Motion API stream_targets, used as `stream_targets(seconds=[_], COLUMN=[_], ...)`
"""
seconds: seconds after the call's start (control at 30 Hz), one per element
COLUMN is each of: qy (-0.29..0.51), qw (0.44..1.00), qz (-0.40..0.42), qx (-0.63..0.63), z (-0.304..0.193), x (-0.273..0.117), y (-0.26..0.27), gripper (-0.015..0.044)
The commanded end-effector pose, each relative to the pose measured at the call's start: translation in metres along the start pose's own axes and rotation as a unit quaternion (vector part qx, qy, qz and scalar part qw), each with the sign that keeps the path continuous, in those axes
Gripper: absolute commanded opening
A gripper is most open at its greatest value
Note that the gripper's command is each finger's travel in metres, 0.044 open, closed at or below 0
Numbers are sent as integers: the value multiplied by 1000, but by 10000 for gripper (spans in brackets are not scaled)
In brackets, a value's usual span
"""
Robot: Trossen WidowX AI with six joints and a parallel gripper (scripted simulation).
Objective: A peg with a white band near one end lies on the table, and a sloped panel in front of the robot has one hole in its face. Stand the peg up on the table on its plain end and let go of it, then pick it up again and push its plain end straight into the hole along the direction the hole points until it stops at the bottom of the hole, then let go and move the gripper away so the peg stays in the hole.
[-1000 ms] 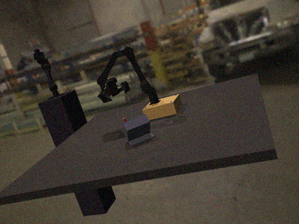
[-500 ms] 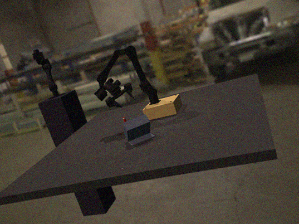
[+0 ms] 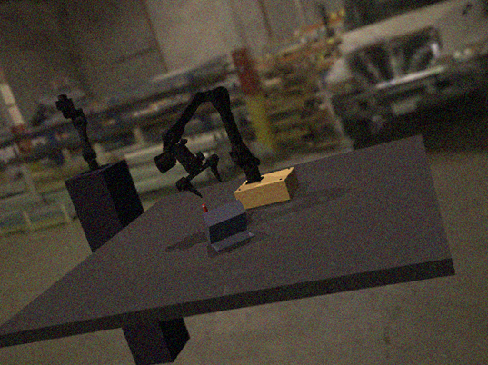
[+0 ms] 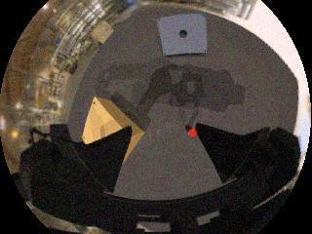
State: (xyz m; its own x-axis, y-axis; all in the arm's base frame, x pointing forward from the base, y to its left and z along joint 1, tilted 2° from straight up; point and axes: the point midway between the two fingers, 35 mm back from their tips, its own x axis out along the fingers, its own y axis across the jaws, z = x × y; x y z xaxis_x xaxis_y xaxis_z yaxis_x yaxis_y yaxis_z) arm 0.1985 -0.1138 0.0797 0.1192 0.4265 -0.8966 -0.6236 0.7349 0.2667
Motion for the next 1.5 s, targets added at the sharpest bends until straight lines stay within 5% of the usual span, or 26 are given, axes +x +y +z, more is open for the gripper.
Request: stream_targets(seconds=[0.0, 0.37, 1.47], qy=[68, 187, 189], qw=[997, 970, 970], qz=[-36, -150, -151], qx=[12, 43, 36], z=[-1, 5, -8], x=[-1, -11, 20], y=[-10, -33, -45], gripper=[440, 440, 440])
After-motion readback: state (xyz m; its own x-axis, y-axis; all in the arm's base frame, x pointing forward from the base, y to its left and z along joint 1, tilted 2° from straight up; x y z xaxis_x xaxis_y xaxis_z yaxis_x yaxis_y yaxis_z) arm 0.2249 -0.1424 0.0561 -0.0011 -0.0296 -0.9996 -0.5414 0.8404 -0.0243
